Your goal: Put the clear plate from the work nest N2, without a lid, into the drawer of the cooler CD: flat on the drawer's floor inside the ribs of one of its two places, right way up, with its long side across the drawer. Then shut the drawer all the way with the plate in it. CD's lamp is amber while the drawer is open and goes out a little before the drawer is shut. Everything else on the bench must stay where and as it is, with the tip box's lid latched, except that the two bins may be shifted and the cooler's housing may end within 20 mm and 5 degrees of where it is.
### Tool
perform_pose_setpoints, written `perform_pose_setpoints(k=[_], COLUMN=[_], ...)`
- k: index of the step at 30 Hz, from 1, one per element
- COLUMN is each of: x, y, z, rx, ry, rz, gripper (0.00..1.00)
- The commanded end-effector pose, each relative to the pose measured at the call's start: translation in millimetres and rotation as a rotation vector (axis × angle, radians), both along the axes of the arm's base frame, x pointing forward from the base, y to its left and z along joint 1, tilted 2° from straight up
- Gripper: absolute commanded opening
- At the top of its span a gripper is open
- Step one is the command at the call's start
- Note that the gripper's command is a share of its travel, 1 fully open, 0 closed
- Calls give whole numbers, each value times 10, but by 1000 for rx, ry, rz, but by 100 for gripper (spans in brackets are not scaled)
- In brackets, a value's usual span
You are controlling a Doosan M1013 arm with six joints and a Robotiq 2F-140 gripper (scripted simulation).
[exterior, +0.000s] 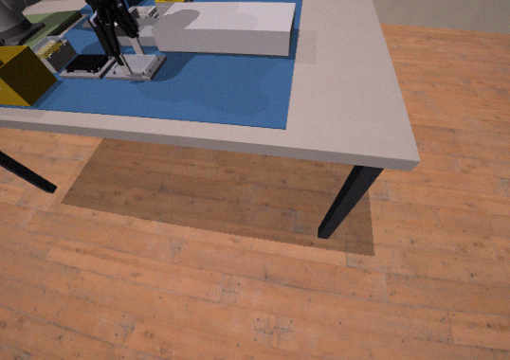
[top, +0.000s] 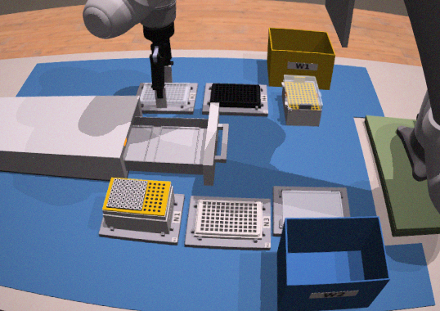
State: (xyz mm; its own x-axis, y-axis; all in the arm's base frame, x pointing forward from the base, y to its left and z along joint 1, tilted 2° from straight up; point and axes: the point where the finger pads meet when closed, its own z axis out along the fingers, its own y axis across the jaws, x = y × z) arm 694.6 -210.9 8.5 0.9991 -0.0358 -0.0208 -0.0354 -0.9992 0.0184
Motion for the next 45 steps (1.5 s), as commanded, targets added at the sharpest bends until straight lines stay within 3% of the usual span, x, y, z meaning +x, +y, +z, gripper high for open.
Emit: perform_pose_setpoints(k=[1, 6, 7, 45], x=[0, 0, 0, 1], y=[0, 0, 0, 1], z=[1, 1, 1, 35], rx=[0, 0, 0, 0], ry=[0, 0, 0, 0], rz=[0, 0, 0, 0], gripper=[56, 55, 0, 0])
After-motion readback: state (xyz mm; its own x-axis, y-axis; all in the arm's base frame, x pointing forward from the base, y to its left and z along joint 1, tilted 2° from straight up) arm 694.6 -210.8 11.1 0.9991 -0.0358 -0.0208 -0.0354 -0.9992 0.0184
